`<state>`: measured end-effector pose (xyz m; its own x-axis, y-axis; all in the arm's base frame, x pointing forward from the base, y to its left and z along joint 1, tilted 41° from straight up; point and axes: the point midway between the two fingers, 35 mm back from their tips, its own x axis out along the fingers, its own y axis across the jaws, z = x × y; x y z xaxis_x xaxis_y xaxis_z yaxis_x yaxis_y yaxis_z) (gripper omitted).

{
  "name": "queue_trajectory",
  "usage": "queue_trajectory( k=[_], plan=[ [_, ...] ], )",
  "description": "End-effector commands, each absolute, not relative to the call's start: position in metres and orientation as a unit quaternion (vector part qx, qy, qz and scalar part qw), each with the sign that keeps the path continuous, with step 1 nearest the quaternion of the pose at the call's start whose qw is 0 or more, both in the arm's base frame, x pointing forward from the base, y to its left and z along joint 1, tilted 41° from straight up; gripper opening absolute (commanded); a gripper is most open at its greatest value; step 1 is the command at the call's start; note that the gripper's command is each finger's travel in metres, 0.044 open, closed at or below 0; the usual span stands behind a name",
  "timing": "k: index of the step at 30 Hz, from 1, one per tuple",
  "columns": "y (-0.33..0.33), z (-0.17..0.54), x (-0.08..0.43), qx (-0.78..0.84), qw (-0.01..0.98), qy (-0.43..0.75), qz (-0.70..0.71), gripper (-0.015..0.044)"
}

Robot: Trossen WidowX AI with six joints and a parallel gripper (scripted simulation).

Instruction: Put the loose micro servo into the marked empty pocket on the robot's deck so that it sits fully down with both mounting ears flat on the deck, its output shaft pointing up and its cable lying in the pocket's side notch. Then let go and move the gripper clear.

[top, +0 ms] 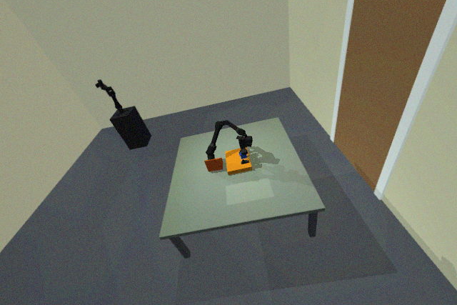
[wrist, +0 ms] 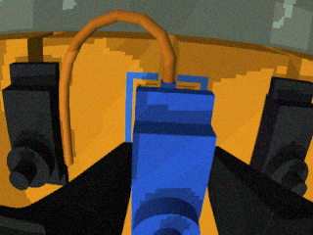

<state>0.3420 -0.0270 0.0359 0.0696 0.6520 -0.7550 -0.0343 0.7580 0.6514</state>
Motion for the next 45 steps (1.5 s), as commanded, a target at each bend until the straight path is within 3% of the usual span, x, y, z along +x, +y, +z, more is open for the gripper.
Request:
queue_trajectory(
  k=[1, 39, 45],
  plan=[
    [-0.025, 0.033, 0.343, 0.246, 0.69, 0.634, 0.248, 0.0],
    [0.0, 0.006, 0.345, 0.246, 0.69, 0.633, 0.249, 0.0],
    [-0.001, 0.006, 0.345, 0.246, 0.69, 0.633, 0.249, 0.0158]
  ],
)
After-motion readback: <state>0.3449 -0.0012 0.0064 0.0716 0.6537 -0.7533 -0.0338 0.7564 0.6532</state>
